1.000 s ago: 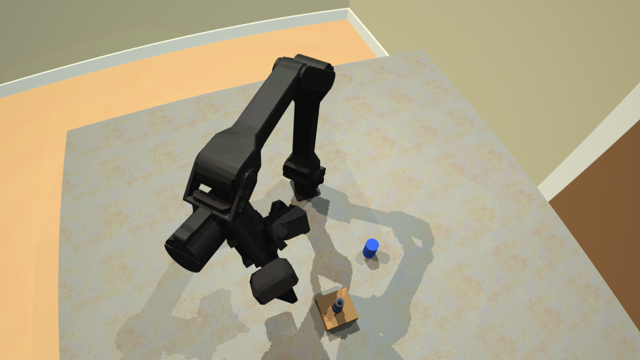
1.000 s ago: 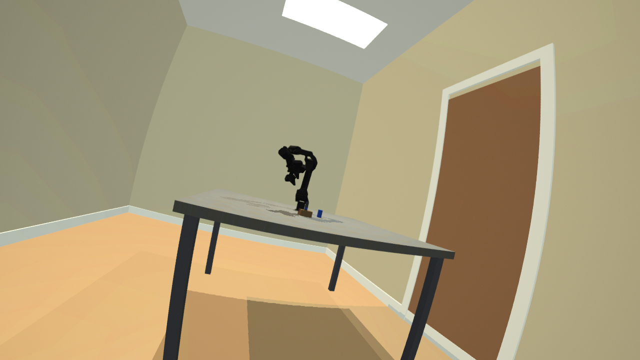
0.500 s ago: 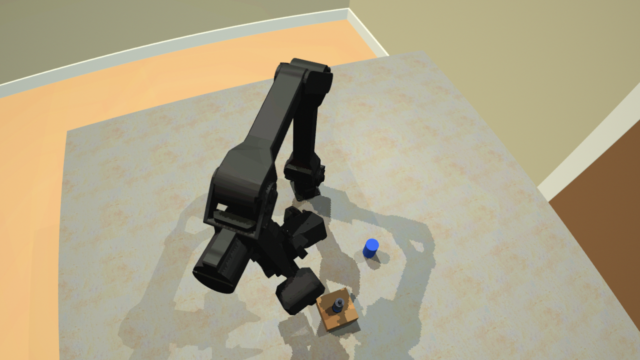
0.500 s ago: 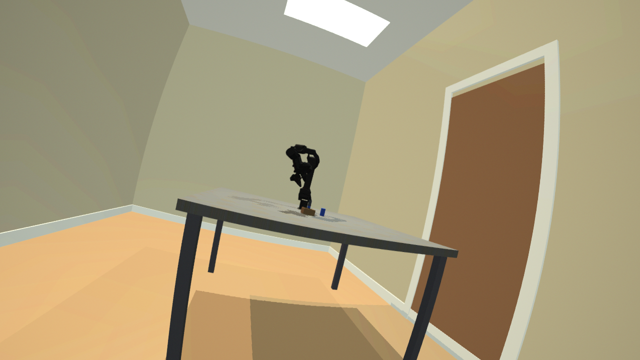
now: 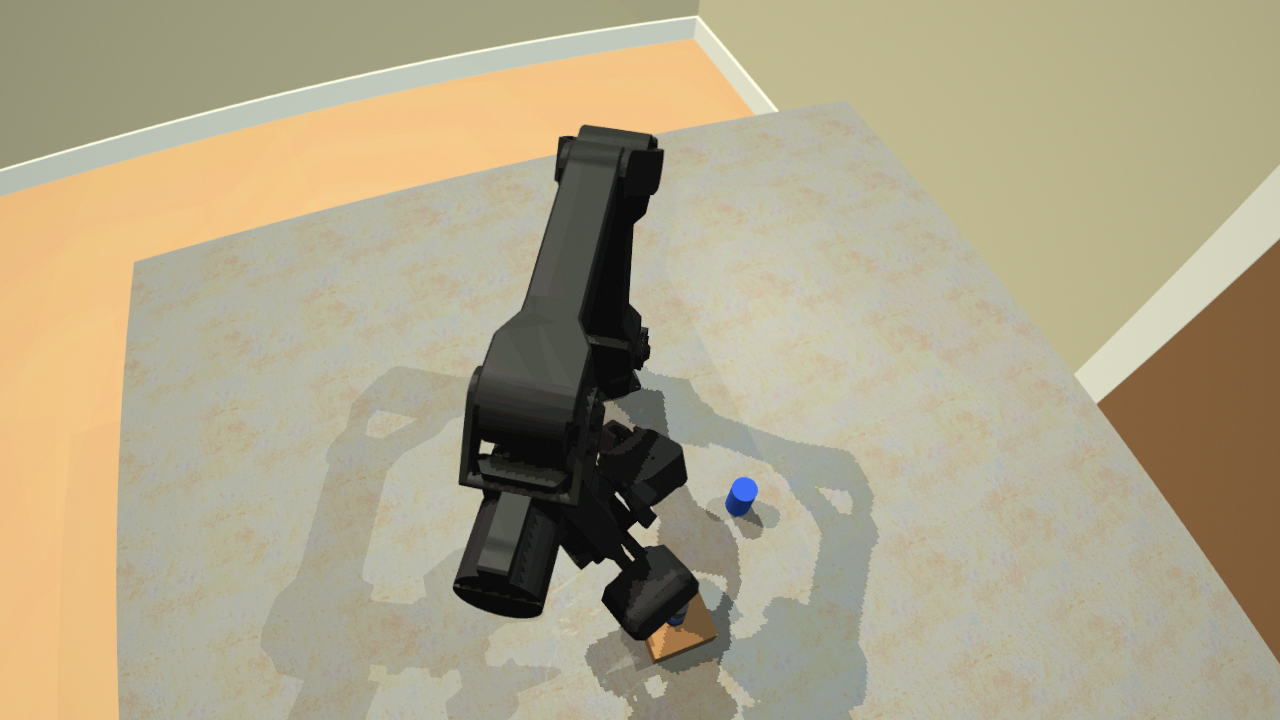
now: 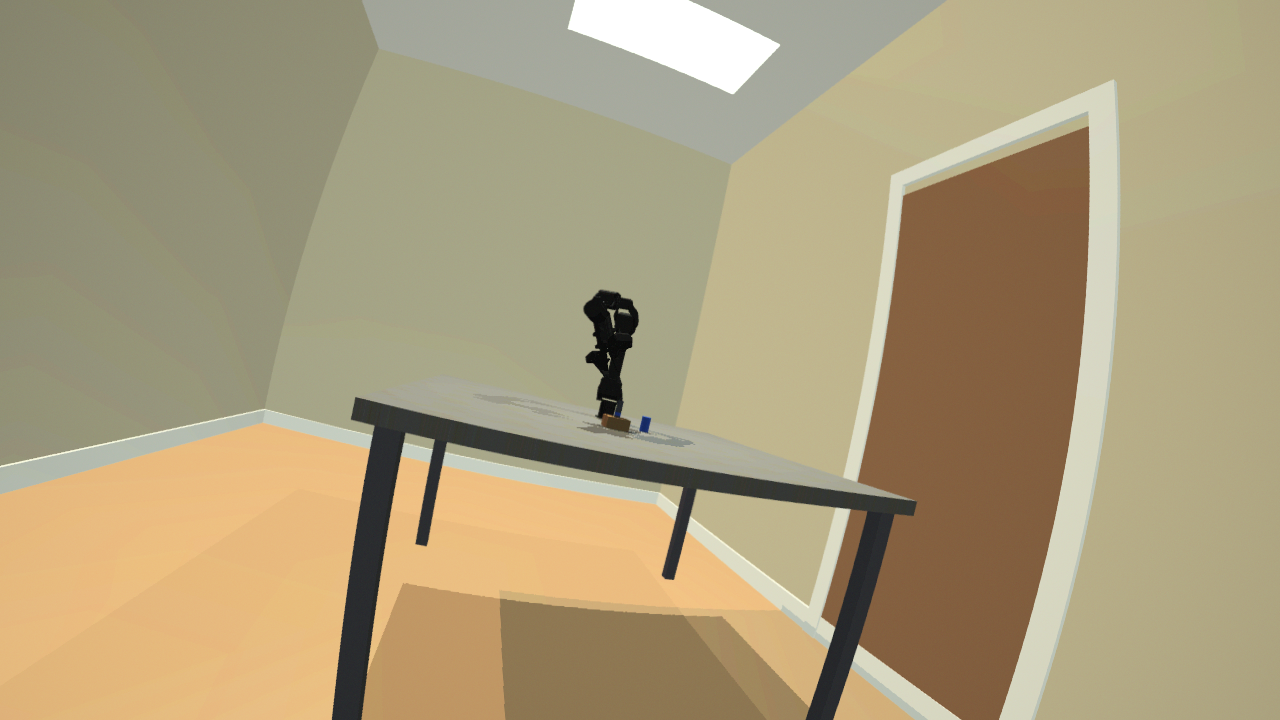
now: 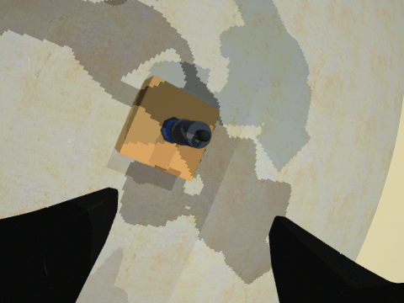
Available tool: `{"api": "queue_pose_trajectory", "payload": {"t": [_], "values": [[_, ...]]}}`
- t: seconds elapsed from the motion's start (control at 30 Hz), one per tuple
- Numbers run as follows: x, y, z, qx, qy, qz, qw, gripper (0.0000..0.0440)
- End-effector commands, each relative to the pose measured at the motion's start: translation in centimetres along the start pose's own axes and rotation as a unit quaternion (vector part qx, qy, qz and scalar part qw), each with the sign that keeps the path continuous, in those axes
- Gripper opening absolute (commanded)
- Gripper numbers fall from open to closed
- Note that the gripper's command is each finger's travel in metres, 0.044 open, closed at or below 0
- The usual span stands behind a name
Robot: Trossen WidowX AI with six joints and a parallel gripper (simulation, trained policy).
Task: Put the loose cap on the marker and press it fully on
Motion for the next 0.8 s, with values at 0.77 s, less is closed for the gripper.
{"api": "queue_pose_trajectory", "payload": {"t": [0.77], "values": [[3.8,-0.9,3.4,-0.056,-0.001,0.111,0.992,0.0320]]}}
Point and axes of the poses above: the point midway between the two fingers, 35 mm back from their tips, its own x axis out along the fingers, its own y axis across the jaws, z = x × y, the point moved 3 cm from there along -x, back along the fingers, and after that the axes turned 6 degrees about x, right-handed, at the moved point
